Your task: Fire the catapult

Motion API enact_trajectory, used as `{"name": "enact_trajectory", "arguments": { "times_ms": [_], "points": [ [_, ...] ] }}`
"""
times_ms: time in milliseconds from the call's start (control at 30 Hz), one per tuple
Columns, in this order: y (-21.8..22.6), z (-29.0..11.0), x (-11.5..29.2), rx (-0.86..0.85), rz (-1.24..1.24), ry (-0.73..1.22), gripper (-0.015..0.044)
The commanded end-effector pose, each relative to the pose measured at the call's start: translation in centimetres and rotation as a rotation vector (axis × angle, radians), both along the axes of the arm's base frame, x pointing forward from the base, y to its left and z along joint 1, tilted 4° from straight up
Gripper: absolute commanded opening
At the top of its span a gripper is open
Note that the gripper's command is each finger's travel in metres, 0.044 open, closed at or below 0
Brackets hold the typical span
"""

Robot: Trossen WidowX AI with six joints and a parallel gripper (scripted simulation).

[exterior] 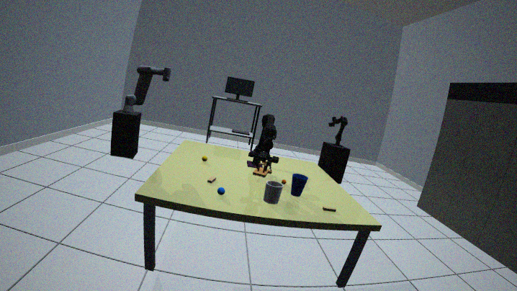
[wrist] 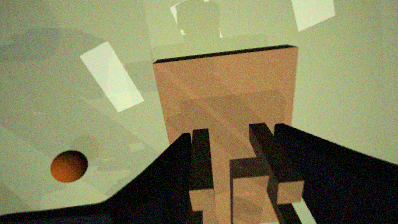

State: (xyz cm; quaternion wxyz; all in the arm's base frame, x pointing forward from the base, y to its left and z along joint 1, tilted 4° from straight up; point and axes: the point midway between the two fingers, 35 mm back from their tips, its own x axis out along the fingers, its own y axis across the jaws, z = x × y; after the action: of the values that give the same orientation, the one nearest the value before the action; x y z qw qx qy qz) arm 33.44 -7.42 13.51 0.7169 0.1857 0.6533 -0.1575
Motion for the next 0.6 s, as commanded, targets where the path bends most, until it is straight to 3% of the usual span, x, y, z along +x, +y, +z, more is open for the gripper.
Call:
{"name": "enact_trajectory", "arguments": {
  "times_ms": [0,233,567],
  "points": [
    [0.2,0.4,0.4,-0.016,0.125,-0.013,0.0],
    [1.4,0.5,1.2,-0.036,0.337,-0.017,0.0],
    [1.5,-0.1,1.3,-0.037,0.342,-0.018,0.0]
  ]
}}
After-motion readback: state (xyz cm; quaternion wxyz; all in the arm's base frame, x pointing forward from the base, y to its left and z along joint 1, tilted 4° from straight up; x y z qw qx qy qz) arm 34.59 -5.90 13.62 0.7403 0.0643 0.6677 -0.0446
